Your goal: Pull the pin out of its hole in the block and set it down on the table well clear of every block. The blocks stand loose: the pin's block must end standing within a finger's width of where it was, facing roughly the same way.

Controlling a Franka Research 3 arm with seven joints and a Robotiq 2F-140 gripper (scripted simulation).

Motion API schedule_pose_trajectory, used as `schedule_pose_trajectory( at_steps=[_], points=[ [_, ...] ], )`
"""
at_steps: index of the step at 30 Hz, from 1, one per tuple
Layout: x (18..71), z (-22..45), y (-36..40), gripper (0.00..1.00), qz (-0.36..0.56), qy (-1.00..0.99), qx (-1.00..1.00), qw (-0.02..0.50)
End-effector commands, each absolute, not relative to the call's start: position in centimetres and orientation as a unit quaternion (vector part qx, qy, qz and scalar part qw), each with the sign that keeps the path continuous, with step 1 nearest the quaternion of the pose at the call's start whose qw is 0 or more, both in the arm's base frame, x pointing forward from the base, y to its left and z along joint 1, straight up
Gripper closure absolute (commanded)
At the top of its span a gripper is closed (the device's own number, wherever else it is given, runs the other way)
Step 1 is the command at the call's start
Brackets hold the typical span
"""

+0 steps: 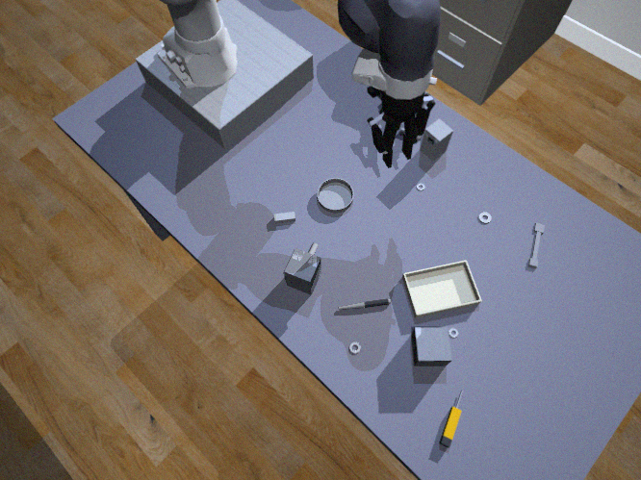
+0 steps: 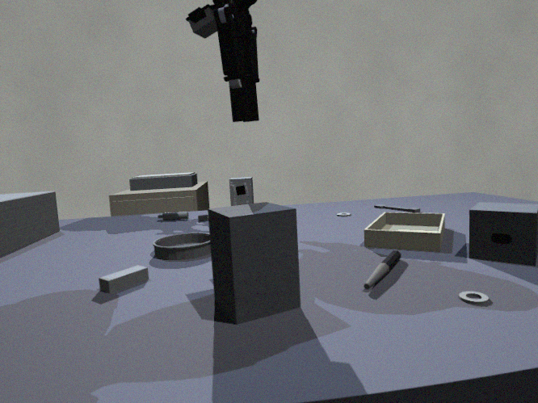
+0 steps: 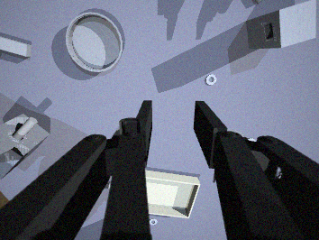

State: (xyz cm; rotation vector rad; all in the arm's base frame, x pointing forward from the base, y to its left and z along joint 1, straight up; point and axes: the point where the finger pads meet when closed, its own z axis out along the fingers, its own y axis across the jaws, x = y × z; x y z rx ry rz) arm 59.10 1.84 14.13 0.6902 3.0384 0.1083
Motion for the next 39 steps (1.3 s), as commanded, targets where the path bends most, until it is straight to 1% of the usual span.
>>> schedule_pose_trajectory(
  at_steps=[1, 11, 17, 28, 34, 39],
  points=[
    [59.0, 13.5, 0.3, 0.67, 0.034, 0.969, 0.243, 0.014],
    [59.0, 13.5, 0.3, 0.67, 0.033, 0.969, 0.243, 0.014],
    [58.5, 12.6, -2.5, 0.67, 0.03, 0.962, 0.272, 0.014],
    [58.4, 12.6, -2.8, 0.67, 0.03, 0.961, 0.275, 0.014],
    [58.0, 11.4, -5.5, 0.67, 0.026, 0.953, 0.303, 0.015],
    [58.0, 11.3, -5.7, 0.67, 0.026, 0.952, 0.305, 0.015]
  ],
)
